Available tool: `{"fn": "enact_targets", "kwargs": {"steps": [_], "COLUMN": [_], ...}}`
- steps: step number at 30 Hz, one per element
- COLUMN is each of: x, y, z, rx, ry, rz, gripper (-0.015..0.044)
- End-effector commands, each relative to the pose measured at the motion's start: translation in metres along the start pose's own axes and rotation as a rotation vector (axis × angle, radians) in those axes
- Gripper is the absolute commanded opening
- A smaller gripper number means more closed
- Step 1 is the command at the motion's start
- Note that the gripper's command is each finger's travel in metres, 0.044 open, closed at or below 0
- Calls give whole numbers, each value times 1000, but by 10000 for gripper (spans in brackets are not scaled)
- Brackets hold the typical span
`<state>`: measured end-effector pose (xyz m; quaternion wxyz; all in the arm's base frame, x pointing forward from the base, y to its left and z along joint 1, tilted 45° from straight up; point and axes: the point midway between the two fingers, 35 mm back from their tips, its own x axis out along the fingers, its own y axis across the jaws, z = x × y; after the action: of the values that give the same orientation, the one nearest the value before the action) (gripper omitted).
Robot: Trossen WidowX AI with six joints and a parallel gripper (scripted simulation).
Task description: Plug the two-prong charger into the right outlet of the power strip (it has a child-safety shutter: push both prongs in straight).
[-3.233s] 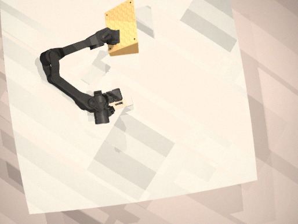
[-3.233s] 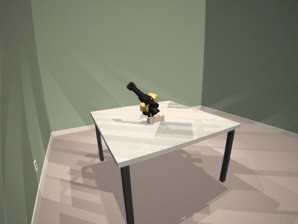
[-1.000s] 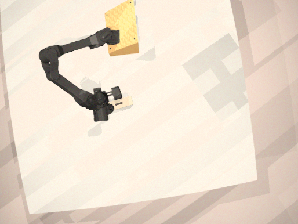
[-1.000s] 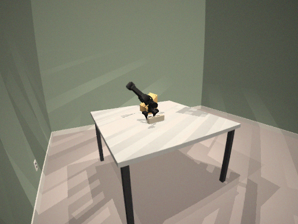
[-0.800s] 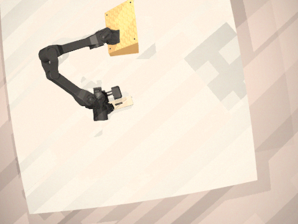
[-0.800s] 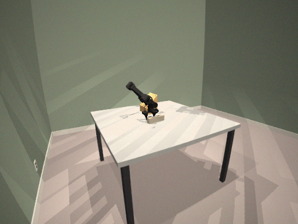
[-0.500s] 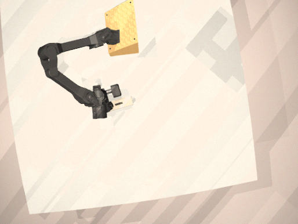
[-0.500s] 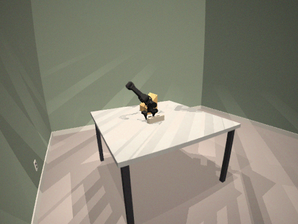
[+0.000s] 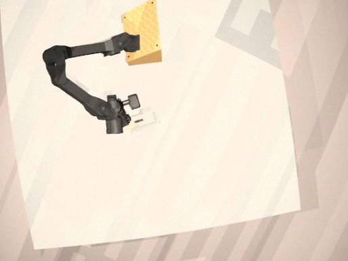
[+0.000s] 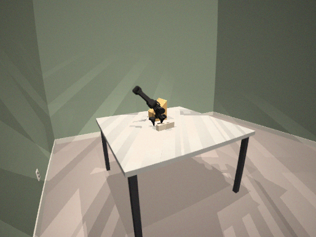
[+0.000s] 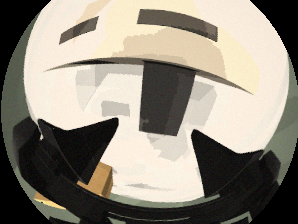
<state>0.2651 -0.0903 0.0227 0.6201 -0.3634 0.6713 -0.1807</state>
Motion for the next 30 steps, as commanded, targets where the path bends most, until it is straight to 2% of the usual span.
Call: {"fn": "enact_targets", "kwargs": {"steps": [1, 23, 30], "x": [-1, 2, -37], "y": [-1, 2, 0], "z": [-4, -26, -18], "rx": [2, 0, 7], "ry": [-6, -7, -299], "rz": [0, 1, 14], "gripper": [440, 440, 440]}}
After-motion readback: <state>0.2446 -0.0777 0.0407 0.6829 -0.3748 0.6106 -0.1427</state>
